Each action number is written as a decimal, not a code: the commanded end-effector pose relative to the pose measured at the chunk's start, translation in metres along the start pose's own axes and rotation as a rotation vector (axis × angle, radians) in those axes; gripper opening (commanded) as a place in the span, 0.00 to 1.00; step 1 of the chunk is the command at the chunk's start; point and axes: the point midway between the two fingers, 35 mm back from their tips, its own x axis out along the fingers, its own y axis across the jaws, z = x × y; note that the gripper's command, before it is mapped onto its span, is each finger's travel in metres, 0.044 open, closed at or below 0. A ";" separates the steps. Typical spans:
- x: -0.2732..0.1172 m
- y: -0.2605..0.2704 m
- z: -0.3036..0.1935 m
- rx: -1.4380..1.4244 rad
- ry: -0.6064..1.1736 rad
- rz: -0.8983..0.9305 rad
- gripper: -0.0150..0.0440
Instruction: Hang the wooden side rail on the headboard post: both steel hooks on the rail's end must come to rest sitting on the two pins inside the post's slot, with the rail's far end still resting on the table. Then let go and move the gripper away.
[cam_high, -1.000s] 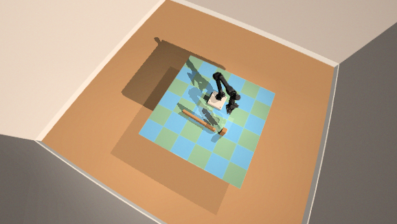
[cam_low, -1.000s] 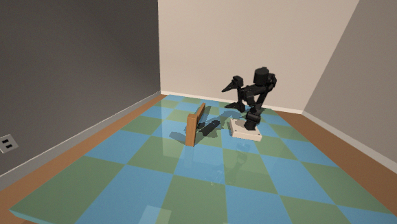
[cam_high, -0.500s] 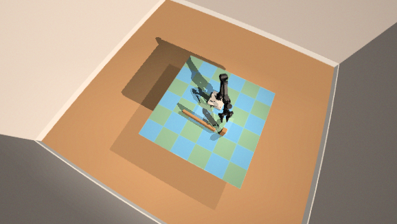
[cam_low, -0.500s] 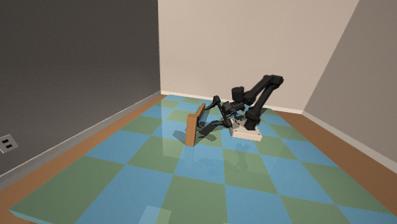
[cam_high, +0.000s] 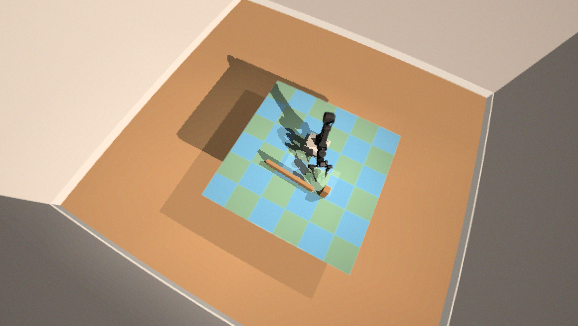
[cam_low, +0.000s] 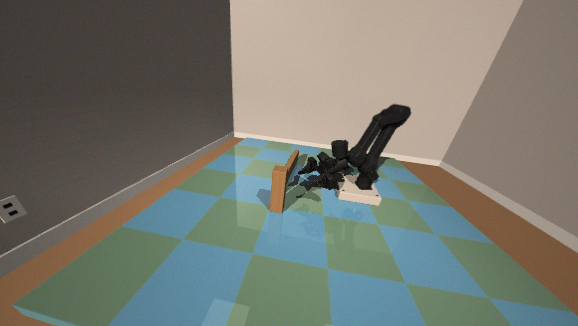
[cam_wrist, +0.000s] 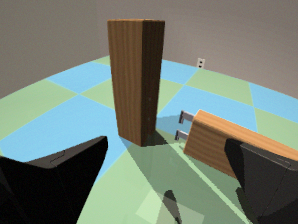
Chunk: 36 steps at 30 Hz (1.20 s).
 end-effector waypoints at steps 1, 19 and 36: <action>-0.002 0.000 -0.001 0.044 -0.014 0.013 1.00; -0.002 0.000 -0.001 0.044 -0.014 0.013 1.00; 0.040 -0.031 0.021 -0.191 0.253 0.265 1.00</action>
